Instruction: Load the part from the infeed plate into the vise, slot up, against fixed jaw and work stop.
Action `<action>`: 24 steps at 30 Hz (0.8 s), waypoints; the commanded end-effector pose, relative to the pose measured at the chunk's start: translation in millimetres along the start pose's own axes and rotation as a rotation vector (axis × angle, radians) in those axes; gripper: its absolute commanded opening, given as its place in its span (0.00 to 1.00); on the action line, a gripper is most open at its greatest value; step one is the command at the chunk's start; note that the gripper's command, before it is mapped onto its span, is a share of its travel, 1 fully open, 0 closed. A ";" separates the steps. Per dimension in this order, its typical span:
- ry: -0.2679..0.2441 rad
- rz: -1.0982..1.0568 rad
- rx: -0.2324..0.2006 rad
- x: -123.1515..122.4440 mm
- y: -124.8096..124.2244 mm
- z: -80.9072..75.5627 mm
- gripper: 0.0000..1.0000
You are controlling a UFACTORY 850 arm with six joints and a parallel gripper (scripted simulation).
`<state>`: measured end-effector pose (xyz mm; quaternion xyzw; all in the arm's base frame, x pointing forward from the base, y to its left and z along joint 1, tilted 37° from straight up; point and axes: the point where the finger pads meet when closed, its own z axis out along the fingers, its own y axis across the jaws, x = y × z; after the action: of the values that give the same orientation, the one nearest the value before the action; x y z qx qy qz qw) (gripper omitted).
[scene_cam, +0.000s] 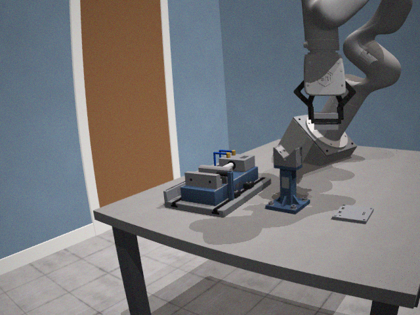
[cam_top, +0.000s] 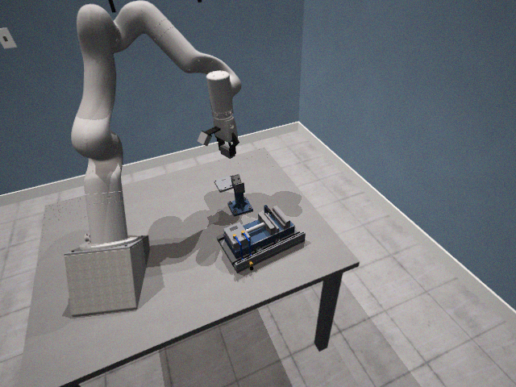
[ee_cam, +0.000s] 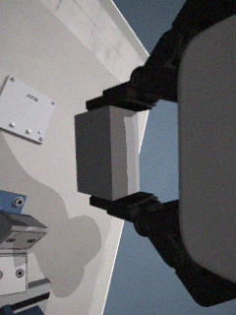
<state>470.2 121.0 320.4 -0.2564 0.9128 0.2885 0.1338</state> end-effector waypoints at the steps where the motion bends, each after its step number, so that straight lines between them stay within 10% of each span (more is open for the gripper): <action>1: 0.002 0.106 0.002 1.2 -5.5 -0.6 0.00; 24: 0.001 0.660 0.003 11.9 -33.4 -0.6 0.00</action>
<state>477.0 96.4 302.7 0.0126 0.9478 0.3150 0.0471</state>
